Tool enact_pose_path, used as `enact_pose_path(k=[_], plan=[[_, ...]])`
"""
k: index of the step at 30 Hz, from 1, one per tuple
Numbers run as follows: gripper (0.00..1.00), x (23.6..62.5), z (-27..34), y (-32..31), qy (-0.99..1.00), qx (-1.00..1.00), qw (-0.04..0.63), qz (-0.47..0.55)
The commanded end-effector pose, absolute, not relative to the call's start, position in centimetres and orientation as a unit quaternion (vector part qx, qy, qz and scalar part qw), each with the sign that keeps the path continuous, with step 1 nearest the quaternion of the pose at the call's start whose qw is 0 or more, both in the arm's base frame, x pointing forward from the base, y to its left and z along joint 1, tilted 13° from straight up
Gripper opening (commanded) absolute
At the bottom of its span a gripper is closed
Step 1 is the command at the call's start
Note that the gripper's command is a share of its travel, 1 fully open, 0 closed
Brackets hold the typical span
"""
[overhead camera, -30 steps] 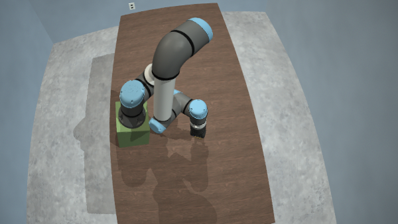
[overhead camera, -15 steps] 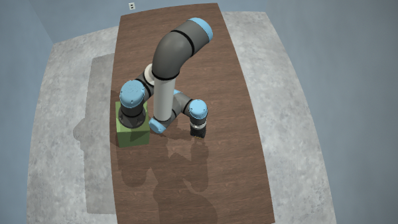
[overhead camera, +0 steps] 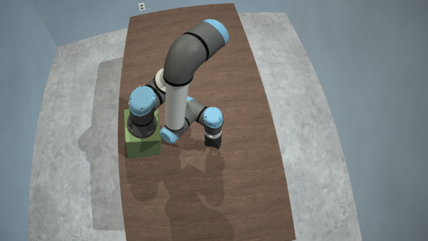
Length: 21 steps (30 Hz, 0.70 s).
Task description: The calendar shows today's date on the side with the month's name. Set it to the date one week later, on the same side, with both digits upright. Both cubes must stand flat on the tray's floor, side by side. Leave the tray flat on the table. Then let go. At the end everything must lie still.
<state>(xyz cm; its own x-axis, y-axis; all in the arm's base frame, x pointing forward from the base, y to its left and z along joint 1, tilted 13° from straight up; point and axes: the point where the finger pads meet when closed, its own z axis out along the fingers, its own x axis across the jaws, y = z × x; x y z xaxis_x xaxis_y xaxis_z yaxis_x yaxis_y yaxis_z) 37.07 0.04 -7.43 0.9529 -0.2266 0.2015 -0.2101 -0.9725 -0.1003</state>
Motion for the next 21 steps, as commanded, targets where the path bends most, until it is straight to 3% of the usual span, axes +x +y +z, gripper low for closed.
enact_pose_path(k=[1,6,10,21], plan=[[0.72,37.1,-7.41,0.03,0.111,-0.987,0.039,-0.107],[0.78,37.1,-7.41,0.03,0.111,-0.987,0.039,-0.107],[0.9,37.1,-7.41,0.03,0.111,-0.987,0.039,-0.107],[0.9,37.1,-7.41,0.03,0.111,-0.987,0.039,-0.107]])
